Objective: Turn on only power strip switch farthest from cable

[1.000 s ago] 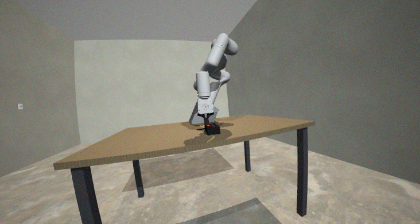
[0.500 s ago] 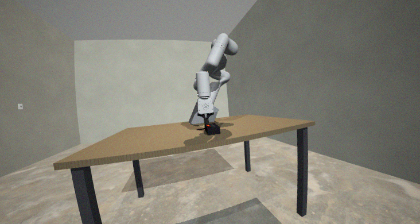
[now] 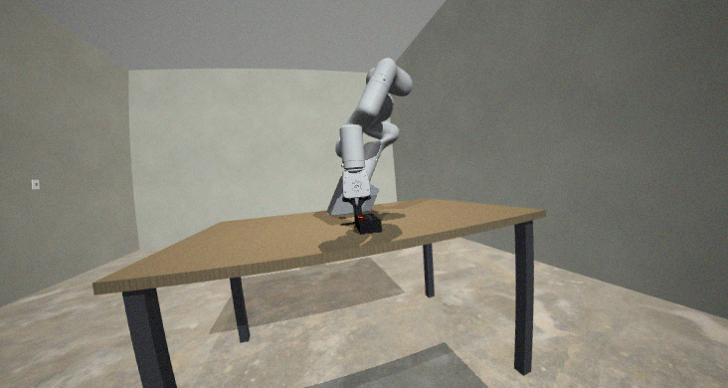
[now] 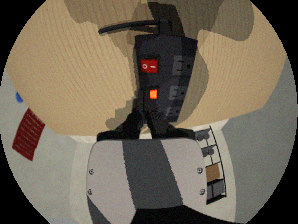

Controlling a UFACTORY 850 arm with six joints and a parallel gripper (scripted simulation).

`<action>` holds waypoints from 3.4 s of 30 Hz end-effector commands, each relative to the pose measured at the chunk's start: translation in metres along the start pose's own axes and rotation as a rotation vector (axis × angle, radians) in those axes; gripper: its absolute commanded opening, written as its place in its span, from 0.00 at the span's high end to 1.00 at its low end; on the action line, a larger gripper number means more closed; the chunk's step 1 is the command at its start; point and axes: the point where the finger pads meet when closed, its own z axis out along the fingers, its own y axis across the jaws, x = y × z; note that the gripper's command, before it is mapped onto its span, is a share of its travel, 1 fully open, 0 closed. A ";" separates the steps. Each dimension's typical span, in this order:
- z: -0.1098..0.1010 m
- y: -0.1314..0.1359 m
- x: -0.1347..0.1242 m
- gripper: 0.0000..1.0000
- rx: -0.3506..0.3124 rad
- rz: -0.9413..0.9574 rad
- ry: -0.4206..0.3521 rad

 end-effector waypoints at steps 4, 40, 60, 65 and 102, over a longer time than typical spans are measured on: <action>0.002 0.000 -0.001 1.00 0.000 0.000 -0.002; -0.003 0.000 -0.001 1.00 0.000 0.000 -0.002; -0.034 0.000 -0.001 1.00 0.000 0.000 -0.002; -0.034 0.000 -0.001 1.00 0.000 0.000 -0.002; -0.048 0.017 -0.046 1.00 0.001 0.000 -0.002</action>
